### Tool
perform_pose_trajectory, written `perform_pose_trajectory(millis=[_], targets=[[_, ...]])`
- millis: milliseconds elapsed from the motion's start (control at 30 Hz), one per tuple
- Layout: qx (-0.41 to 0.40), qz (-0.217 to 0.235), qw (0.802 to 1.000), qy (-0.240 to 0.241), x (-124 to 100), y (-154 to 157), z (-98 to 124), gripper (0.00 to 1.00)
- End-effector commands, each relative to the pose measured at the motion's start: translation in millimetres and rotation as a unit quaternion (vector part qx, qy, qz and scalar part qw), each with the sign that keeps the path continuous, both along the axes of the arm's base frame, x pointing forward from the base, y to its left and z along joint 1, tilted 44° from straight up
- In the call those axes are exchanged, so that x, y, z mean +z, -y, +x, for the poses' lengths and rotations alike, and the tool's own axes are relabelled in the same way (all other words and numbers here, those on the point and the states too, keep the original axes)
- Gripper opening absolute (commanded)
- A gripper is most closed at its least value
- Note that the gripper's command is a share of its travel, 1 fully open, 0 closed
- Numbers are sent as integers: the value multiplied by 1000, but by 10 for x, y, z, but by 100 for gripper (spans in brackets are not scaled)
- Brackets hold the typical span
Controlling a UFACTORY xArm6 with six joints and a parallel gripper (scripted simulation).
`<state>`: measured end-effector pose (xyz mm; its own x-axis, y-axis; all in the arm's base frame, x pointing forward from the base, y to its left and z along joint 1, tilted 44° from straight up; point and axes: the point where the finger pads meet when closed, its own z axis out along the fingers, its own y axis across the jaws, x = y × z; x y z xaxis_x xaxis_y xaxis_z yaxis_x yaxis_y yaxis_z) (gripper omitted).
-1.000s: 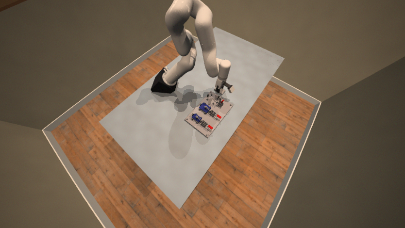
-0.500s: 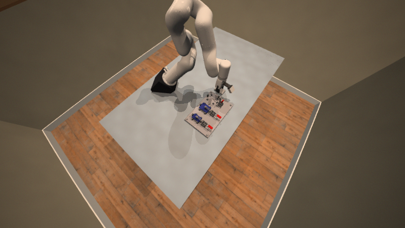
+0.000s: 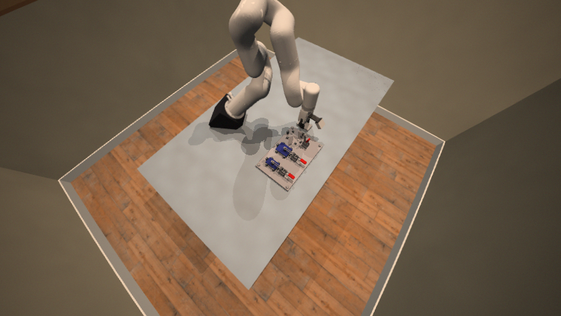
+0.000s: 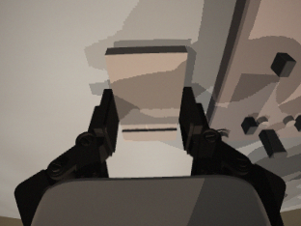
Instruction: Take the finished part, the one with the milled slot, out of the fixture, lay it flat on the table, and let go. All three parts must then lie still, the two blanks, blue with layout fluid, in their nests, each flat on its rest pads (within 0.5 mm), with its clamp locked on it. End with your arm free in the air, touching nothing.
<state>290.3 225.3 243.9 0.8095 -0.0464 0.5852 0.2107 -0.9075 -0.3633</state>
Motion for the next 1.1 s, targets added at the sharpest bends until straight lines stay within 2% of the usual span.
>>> perform_pose_trajectory(millis=[0, 1067], targets=[[0, 1, 1000, 1, 10, -5, 6, 0], [0, 1, 1000, 1, -41, -34, 44, 0]])
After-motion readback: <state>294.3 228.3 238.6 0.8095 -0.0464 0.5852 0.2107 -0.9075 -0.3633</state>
